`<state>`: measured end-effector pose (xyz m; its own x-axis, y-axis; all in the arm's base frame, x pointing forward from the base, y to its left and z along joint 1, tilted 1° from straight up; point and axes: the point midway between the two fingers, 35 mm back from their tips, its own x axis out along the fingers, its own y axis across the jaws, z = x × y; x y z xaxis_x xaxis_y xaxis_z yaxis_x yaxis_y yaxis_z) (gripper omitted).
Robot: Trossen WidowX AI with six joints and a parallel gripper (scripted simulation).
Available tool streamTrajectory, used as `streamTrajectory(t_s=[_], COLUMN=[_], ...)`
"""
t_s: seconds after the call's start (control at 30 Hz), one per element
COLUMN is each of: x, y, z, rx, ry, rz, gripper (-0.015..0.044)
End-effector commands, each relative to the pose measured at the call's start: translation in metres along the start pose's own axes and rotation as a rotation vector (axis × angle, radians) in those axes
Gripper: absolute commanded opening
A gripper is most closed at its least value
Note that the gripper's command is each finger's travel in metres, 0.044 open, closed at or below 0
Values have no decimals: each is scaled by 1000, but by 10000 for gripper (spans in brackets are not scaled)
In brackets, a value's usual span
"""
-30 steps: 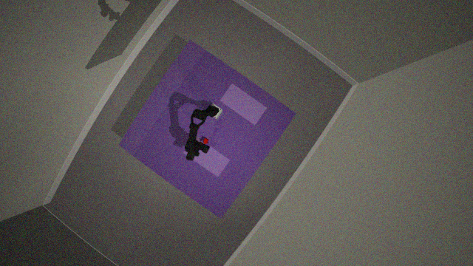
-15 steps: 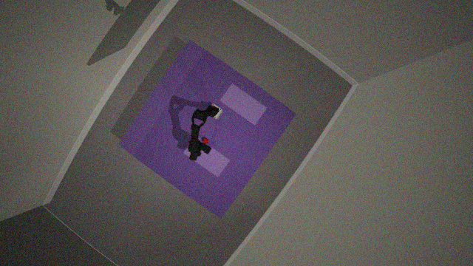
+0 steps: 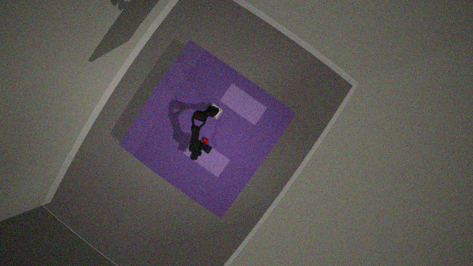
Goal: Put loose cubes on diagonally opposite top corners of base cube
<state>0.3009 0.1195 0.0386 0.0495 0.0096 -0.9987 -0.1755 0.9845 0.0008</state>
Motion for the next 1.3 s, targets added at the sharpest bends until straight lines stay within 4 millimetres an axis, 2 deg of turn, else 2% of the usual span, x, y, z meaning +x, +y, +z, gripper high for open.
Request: streamTrajectory(t_s=[0.0, 0.27, 1.07, 1.2, 1.27], x=[8, 28, 30, 30, 30], y=[0, 0, 0, 0, 0], z=[0, 1, 1, 1, 1], rx=[6, 8, 10, 10, 10], ry=[3, 4, 4, 4, 4], rz=[-3, 0, 0, 0, 0], gripper=[105, 105, 105, 205, 205])
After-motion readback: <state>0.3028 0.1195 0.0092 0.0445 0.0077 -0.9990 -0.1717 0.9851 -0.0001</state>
